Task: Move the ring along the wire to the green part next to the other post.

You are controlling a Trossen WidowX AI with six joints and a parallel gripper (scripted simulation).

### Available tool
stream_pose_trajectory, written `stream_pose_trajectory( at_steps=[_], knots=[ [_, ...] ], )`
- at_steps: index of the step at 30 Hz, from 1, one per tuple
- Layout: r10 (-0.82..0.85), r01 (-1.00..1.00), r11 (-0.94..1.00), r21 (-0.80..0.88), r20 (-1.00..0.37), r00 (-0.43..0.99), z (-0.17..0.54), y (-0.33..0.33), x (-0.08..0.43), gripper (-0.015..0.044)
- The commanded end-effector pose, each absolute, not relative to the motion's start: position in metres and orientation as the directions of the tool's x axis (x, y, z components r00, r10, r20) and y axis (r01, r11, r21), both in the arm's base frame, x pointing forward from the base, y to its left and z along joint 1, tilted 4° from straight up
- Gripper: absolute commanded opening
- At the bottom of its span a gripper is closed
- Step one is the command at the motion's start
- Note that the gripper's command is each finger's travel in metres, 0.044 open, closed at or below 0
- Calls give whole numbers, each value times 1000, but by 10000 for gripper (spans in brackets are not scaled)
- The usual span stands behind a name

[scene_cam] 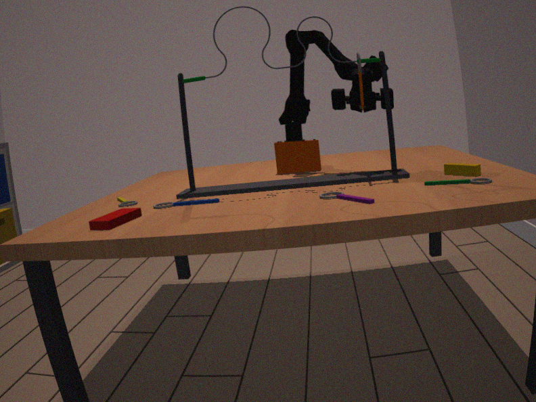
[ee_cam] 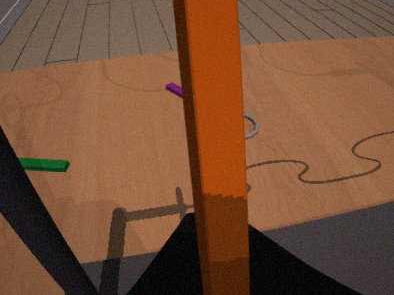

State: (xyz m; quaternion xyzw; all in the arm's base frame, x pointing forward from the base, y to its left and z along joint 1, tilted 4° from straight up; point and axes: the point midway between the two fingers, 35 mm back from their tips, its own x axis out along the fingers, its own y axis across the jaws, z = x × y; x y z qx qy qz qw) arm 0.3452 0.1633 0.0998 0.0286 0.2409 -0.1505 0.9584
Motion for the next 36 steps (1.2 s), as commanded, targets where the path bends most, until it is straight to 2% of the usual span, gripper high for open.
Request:
stream_pose_trajectory(
  at_steps=[1, 36],
  knots=[
    [-276, 306, 952, -10, -464, 842, 103, 169, 347, -150],
    [-276, 306, 952, -10, -463, 842, 85, 177, 348, -150]
  ],
)
